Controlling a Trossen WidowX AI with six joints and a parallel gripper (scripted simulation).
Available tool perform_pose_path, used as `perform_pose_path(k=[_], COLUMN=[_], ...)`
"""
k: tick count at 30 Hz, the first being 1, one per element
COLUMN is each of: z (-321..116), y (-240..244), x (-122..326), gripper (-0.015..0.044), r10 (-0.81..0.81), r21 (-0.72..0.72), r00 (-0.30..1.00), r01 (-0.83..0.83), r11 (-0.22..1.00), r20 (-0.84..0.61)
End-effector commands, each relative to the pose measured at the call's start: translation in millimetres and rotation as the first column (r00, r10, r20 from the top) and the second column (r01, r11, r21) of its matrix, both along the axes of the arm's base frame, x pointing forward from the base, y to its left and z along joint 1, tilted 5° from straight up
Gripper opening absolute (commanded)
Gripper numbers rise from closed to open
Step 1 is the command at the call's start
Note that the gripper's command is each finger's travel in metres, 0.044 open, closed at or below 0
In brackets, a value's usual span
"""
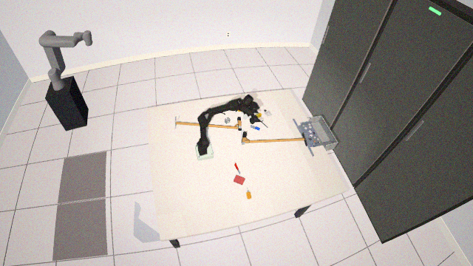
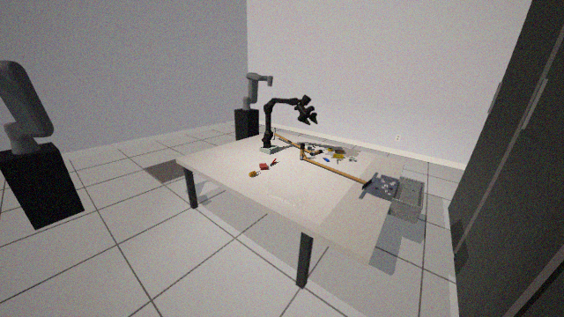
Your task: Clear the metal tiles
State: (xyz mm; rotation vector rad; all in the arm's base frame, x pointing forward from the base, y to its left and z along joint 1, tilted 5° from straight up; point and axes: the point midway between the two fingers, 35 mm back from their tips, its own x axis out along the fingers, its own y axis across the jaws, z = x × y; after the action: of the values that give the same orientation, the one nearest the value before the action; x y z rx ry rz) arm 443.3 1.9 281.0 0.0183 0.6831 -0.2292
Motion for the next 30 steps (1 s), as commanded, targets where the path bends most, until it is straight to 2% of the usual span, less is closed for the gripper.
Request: perform_pose_path(k=[1,30], z=[-7.9,-78.4], y=[-1.6,-18.3], x=[8.1,64.6], gripper=[0.0440,0.0440], r10=[-0.003,-0.021], r21=[0.011,0.063], r00=[1.000,0.975], r01=[0.003,0.036], r11=[1.000,0.997], r20=[-0.027,-0.221])
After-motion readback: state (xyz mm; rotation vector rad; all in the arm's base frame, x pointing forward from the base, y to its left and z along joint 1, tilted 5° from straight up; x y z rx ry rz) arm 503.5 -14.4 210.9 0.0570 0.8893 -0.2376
